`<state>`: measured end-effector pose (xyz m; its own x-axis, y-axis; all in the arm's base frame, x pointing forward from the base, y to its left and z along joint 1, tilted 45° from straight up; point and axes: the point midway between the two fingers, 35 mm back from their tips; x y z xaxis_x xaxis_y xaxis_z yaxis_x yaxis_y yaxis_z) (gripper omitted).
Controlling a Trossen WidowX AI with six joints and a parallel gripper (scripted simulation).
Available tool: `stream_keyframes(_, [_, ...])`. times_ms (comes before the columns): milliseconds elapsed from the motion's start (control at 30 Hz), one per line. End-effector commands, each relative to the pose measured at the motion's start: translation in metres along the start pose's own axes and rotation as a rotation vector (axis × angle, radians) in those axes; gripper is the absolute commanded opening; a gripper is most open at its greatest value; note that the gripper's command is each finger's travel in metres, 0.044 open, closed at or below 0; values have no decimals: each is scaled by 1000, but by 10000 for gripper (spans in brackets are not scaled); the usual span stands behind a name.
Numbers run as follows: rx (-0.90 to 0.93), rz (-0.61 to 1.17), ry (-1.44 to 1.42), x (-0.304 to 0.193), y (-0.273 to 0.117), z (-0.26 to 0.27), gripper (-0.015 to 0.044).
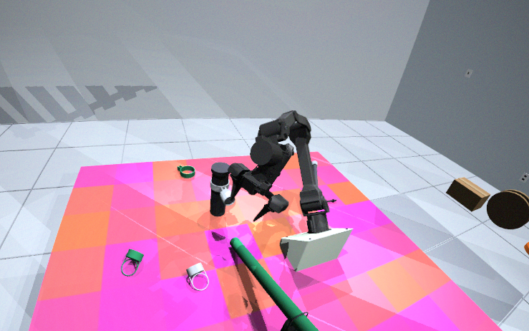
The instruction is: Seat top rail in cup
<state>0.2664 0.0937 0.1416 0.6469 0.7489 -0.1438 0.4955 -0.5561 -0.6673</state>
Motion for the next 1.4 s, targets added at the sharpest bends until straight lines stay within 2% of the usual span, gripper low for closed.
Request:
stream_keyframes(0, [-77,-14,534,26,-34,29,440])
stream_keyframes(567, [-74,-3,599,27,-33,32,440])
stream_keyframes(667, [-57,47,767,28,-24,38,440])
stream_keyframes(867, [-67,239,1320,29,7,59,440])
stream_keyframes(1100, [-235,486,1951,25,41,84,440])
stream_keyframes(1367, [-262,509,2011,24,44,86,440])
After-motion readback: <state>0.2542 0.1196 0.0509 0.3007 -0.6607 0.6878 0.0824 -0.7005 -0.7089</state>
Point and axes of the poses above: the point midway between the two fingers, 35 mm back from their tips, its own y axis out along the fingers, its own z axis across the jaws, x = y × z, and after that the axes turned 7 degrees about -y, right-handed
